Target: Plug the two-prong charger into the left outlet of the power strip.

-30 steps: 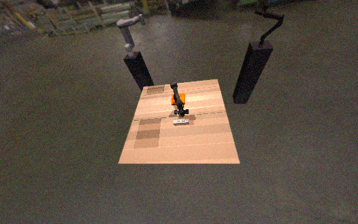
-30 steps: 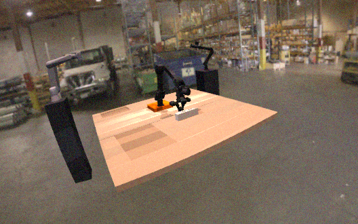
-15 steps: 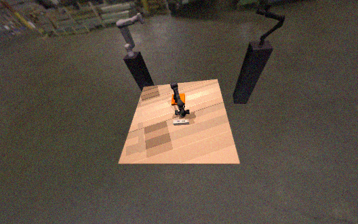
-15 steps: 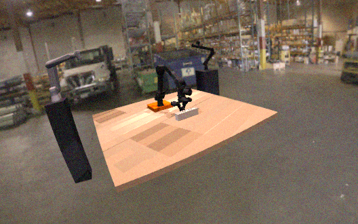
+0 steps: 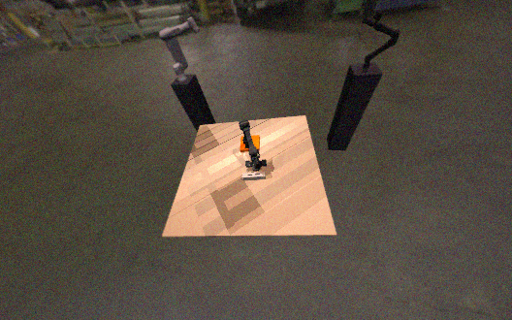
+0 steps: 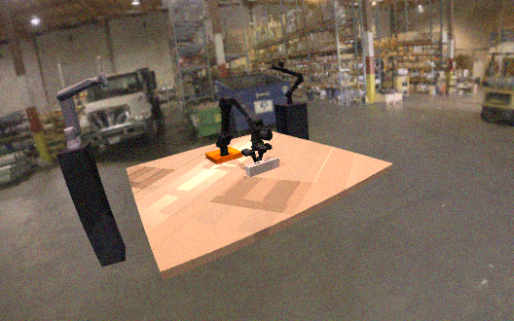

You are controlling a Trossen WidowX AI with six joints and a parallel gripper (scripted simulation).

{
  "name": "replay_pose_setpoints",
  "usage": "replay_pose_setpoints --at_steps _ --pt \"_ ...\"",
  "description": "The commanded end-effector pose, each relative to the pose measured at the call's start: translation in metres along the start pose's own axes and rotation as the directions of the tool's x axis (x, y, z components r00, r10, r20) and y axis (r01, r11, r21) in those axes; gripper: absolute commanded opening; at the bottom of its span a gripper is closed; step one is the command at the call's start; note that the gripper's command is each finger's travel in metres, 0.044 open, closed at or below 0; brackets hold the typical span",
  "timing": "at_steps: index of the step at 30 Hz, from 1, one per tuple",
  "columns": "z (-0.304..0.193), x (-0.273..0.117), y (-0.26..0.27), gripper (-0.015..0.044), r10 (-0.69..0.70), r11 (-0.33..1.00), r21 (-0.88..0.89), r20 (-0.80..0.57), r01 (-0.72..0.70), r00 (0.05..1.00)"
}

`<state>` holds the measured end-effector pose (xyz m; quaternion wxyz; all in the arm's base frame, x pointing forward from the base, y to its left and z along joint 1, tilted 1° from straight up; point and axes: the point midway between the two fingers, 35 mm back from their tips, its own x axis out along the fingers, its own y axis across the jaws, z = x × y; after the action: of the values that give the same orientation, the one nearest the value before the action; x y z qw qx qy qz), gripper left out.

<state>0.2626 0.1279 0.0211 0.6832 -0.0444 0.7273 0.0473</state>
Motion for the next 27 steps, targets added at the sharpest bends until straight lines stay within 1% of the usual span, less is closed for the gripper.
replay_pose_setpoints --at_steps 1,14,27 --pt "0.005 -0.001 0.002 0.0000 0.004 1.000 -0.010 0.002 -0.004 1.000" --pt "0.019 -0.001 0.005 0.0000 0.003 1.000 -0.022 0.003 -0.003 1.000" --pt "0.020 -0.001 0.005 0.0000 0.003 1.000 -0.022 0.003 -0.003 1.000"
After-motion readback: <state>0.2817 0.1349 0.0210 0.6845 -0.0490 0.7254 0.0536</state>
